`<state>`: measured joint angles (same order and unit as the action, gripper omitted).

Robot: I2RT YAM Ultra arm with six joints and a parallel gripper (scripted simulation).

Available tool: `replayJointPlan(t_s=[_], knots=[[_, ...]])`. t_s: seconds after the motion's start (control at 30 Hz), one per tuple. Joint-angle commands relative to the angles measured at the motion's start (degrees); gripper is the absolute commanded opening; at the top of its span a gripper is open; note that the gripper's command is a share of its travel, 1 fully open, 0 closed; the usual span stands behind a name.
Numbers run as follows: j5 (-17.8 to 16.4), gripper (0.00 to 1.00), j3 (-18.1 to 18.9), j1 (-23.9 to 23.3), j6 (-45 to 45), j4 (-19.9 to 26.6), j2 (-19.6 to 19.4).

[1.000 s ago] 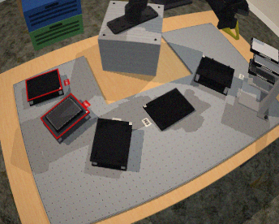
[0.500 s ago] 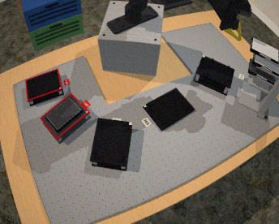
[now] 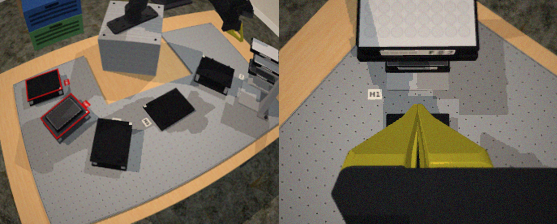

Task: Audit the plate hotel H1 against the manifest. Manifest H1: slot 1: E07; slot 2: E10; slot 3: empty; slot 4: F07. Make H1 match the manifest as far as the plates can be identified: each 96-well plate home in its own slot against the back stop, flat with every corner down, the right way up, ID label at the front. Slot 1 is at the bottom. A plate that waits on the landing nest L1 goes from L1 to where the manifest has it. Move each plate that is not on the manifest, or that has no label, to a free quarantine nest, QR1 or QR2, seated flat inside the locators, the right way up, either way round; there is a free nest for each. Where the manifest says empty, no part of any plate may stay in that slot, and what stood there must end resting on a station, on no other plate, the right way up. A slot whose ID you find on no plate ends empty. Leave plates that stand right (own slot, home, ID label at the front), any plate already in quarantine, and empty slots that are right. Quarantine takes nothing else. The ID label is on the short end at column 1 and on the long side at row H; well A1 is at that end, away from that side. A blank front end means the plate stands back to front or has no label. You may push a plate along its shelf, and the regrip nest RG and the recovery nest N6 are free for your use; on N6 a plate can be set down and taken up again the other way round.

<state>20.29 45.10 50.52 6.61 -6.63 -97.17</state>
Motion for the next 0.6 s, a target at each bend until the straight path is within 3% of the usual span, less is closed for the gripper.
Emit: replayJointPlan(t_s=[0.0, 0.57], knots=[[-0.15, 0.00, 2.23, -0.32, -0.61, 0.06, 0.44], [-0.63, 0.00, 4.44, -0.94, -1.04, 0.51, -2.21]])
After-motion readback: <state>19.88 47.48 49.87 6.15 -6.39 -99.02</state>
